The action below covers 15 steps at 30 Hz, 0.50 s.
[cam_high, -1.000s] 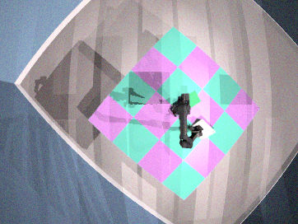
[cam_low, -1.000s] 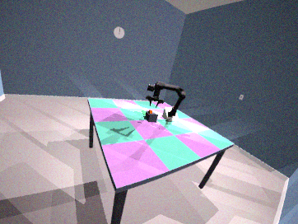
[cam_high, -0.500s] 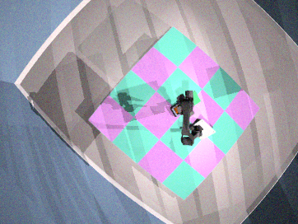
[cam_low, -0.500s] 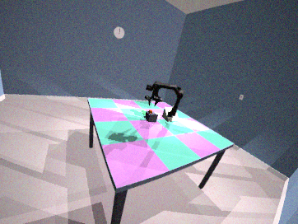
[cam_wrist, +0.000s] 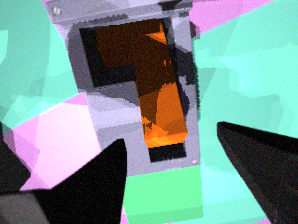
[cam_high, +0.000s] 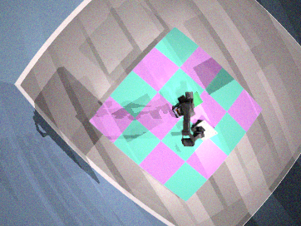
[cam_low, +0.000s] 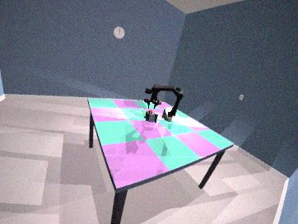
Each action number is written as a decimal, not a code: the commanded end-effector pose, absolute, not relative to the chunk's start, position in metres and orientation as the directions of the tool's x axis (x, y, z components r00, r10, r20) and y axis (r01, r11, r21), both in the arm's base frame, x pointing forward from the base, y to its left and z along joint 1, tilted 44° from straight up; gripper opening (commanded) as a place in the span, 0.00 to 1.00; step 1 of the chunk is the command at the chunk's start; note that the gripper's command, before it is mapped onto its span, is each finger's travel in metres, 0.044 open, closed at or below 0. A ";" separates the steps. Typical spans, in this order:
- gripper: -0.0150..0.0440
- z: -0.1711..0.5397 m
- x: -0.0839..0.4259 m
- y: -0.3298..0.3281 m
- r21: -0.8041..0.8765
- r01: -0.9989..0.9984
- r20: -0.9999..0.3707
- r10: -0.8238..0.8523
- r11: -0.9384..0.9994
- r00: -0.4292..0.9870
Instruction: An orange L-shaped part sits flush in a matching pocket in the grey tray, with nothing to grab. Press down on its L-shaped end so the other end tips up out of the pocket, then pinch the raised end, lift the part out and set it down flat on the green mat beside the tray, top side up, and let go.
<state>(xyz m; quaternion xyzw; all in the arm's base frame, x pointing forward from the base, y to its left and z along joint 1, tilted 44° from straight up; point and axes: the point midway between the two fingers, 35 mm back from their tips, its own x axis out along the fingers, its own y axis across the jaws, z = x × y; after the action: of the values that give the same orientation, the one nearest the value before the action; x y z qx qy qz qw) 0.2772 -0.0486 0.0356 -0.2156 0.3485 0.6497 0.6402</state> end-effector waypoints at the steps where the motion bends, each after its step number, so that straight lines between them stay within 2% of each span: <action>1: 0.73 0.032 0.277 -0.043 0.178 -0.982 -0.723 0.685 0.066 -0.085; 15: 0.73 0.015 0.275 -0.028 0.177 -0.982 -0.723 0.686 0.066 -0.085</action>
<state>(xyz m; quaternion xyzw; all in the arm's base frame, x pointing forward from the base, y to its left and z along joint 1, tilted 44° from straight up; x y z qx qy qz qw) 0.2759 -0.0318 0.0187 -0.2169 0.3478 0.6496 0.6403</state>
